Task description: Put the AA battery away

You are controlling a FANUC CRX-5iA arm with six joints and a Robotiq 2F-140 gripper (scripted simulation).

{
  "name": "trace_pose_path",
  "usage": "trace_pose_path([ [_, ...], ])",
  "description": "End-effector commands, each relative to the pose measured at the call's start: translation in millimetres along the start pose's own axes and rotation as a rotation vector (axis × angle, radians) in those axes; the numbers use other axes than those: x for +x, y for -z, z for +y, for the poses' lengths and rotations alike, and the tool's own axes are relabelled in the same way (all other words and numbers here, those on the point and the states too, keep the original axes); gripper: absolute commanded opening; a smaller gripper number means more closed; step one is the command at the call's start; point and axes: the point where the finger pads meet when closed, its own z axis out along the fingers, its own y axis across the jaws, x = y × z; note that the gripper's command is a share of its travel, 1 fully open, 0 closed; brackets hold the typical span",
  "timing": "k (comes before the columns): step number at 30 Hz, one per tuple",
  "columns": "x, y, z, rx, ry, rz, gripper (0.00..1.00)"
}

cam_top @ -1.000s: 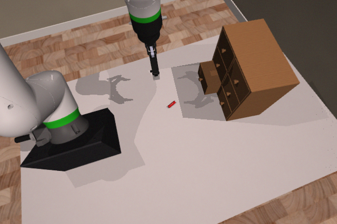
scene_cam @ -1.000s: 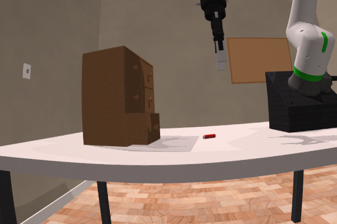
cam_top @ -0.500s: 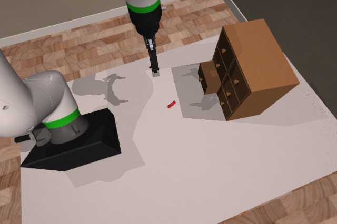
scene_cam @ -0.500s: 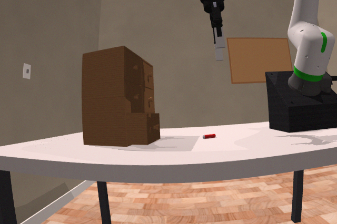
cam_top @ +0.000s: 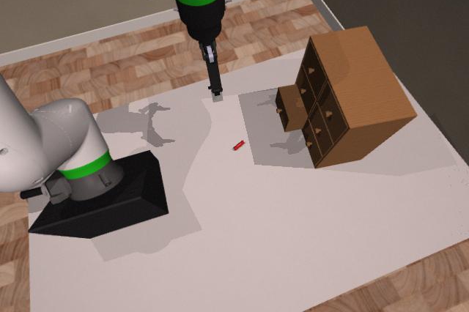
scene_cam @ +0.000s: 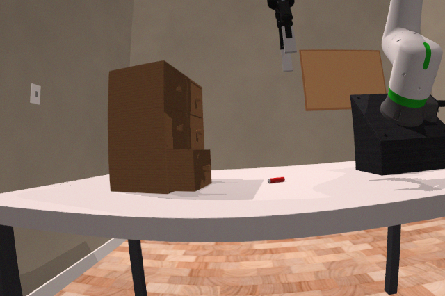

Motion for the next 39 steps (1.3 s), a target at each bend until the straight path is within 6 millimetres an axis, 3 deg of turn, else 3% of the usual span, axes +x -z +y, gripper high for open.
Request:
trace_pose_path([
  [1,-2.2,0.8,-0.2,0.000,0.044,-0.001,1.00],
  [8,-17.8,2.7,-0.7,0.000,0.373,-0.001,1.00],
  [15,-46.0,4.9,-2.4,0.000,0.670,-0.002,1.00],
  [17,-46.0,4.9,-2.4,0.000,0.670,-0.002,1.00],
  [18,-50.7,5.2,-2.8,0.000,0.798,-0.002,1.00],
  [31,-113.0,4.2,-10.3,0.002,1.346,-0.003,1.00],
  [34,-116.9,3.9,-10.9,0.002,1.389,-0.003,1.00],
  [35,-120.7,3.5,-11.5,0.003,1.517,-0.003,1.00],
  [39,-133.0,2.2,-13.7,0.004,1.677,-0.003,1.00],
])
